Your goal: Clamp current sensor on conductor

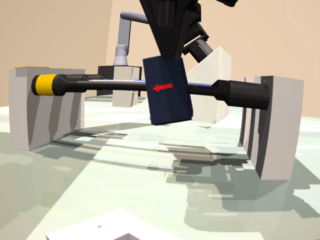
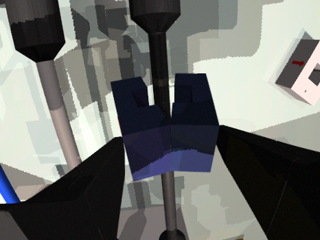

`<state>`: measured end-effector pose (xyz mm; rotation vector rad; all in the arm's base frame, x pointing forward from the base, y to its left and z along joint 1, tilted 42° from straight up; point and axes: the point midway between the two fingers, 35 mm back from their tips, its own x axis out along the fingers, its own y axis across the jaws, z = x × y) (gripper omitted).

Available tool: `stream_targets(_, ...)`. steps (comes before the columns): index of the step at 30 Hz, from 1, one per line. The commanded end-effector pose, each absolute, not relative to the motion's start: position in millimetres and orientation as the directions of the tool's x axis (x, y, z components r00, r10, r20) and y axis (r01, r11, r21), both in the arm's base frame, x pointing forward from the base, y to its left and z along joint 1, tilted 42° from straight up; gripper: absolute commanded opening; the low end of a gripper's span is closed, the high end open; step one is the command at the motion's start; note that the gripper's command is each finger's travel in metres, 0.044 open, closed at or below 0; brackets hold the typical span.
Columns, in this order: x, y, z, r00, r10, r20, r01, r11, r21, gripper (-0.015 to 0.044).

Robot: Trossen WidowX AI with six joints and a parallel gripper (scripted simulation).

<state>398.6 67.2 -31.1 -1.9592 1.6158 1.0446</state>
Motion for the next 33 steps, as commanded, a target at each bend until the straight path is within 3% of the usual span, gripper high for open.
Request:
stream_targets(1, 399.0, 69.2, -30.1, 0.060, -0.659, -0.749, -0.954, -0.260, 0.152, 0.0000)
stream_targets(29, 399.0, 69.2, -30.1, 0.060, -0.659, -0.749, -0.954, -0.260, 0.152, 0.0000)
stream_targets(33, 399.0, 69.2, -30.1, 0.060, -0.659, -0.749, -0.954, -0.260, 0.152, 0.0105)
